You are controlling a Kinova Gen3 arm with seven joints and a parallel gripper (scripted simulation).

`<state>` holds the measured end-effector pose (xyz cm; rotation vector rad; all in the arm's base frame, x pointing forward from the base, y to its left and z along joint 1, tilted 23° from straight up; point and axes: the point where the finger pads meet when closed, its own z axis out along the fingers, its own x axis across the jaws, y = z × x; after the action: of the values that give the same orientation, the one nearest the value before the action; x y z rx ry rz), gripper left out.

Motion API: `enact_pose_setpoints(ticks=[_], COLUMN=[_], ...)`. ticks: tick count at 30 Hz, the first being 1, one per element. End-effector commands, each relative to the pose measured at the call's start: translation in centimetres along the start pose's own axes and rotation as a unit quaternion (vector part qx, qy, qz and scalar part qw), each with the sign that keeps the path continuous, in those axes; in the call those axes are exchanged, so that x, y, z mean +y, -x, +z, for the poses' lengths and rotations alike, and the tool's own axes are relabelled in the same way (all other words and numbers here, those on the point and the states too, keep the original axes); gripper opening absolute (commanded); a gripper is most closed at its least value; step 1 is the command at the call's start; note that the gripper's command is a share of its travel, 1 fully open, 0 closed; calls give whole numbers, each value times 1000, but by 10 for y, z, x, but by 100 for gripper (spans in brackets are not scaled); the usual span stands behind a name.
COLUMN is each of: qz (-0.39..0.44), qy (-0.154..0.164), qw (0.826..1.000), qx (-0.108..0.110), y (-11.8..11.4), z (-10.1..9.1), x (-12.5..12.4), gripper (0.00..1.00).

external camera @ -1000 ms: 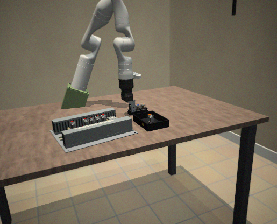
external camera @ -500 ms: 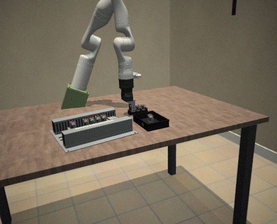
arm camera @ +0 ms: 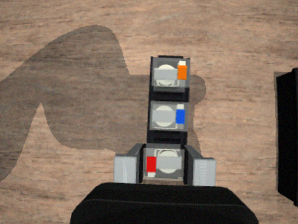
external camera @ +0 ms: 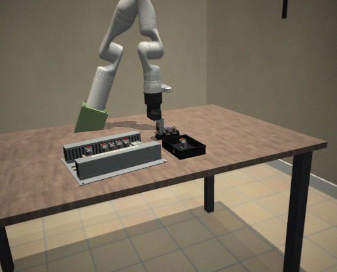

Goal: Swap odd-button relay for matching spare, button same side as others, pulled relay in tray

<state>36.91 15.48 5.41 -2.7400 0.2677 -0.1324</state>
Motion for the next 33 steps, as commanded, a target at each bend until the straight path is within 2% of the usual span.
enact_pose_setpoints(ticks=[1,3,17,20,33], qz=[3,0,3,1,2], qy=[-1,0,-1,0,-1], qw=[1000,1000,1000,1000,1000], qx=[4,1,4,2,4], y=[-4,-1,-2,-1,-2], z=[-7,-4,-22,-20,-37], x=[0,0,0,1,0], gripper=[0,0,0,0,0])
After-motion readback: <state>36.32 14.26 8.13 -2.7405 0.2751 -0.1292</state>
